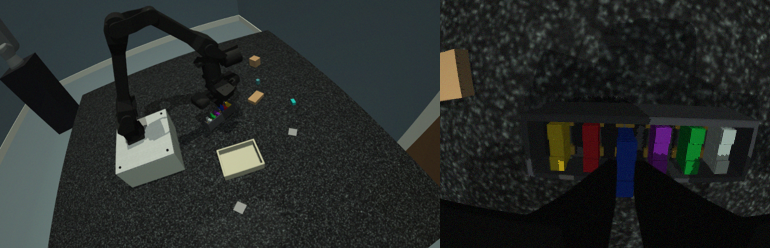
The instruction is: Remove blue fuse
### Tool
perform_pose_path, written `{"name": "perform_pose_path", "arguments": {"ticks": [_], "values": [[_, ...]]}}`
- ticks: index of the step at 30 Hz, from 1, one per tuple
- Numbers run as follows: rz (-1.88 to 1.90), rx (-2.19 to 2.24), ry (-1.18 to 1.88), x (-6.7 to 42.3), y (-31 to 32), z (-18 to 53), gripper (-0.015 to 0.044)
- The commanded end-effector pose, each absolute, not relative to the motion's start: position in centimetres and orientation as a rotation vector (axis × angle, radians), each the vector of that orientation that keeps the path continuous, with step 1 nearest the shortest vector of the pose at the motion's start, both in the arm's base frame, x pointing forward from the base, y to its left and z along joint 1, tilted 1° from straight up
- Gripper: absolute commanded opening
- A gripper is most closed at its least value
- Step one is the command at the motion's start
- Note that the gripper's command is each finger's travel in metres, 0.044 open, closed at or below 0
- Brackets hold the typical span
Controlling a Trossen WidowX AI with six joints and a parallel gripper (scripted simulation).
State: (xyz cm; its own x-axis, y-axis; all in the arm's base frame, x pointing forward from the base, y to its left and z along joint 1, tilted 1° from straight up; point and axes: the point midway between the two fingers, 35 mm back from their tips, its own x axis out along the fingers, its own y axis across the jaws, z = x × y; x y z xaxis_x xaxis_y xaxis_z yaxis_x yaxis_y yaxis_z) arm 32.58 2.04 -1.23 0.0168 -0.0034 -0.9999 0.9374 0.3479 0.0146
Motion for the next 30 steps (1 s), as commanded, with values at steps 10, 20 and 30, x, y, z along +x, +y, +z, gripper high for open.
{"name": "perform_pose_path", "arguments": {"ticks": [10,20,30], "values": [[-0.940,0.944,1.338,32.6,2.0,-0.6,0.0000],[-0.940,0.943,1.337,32.5,2.0,-0.1,0.0000],[-0.941,0.943,1.337,32.5,2.0,0.7,0.0000]]}}
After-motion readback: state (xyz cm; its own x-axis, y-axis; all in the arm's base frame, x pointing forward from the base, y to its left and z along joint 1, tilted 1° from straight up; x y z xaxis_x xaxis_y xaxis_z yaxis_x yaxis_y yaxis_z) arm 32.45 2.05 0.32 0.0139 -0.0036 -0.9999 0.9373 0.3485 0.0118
